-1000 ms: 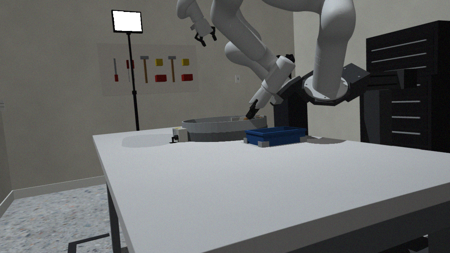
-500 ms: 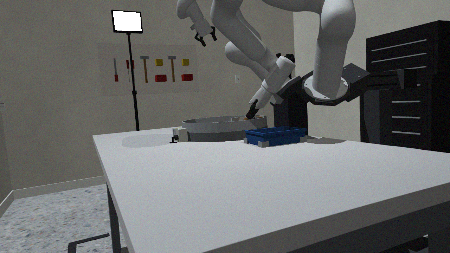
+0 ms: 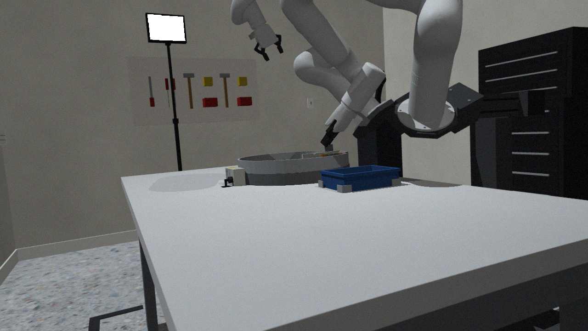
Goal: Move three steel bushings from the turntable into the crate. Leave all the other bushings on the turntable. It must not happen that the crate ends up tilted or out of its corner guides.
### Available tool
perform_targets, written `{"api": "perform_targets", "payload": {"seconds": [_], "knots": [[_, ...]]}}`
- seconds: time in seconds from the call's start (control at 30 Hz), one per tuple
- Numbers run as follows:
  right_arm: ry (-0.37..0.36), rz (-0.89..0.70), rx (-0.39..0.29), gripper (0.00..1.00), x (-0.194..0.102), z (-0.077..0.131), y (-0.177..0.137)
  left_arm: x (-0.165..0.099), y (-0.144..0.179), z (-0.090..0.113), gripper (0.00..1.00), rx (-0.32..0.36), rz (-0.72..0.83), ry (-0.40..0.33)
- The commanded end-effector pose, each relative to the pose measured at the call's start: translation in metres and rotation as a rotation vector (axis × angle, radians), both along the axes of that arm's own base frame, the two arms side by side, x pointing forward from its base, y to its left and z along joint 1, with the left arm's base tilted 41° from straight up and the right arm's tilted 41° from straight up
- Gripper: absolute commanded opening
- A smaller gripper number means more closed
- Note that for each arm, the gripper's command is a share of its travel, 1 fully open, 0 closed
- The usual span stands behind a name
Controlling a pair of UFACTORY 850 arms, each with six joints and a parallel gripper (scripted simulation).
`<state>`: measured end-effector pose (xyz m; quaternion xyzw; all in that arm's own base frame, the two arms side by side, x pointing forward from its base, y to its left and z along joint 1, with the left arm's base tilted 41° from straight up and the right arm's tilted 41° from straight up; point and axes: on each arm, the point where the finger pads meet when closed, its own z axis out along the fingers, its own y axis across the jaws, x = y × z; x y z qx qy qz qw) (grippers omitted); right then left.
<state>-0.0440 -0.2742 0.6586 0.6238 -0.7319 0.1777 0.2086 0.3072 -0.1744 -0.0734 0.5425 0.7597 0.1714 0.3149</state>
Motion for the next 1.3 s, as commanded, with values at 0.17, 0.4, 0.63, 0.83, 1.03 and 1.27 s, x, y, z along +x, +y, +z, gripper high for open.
{"api": "perform_targets", "payload": {"seconds": [0.17, 0.4, 0.63, 0.83, 1.03, 1.27], "knots": [[0.0, 0.0, -0.002, 1.0, 0.0, 0.001, 0.0, -0.008, -0.014, 0.019, 0.0, 0.002, 0.001, -0.001], [0.0, 0.0, -0.002, 1.0, 0.0, 0.001, 0.0, -0.009, -0.014, 0.02, 0.0, 0.002, 0.001, -0.001], [0.0, 0.0, -0.002, 1.0, 0.0, 0.001, 0.0, -0.009, -0.014, 0.02, 0.0, 0.002, 0.001, -0.001], [0.0, 0.0, -0.002, 1.0, 0.0, 0.001, 0.0, -0.008, -0.011, 0.022, 0.0, 0.002, 0.001, -0.001], [0.0, 0.0, -0.002, 1.0, 0.0, 0.001, 0.0, -0.005, 0.005, 0.035, 0.0, 0.002, 0.001, -0.001], [0.0, 0.0, -0.002, 1.0, 0.0, 0.001, 0.0, 0.0, 0.029, 0.054, 0.0, 0.002, 0.002, -0.001]]}}
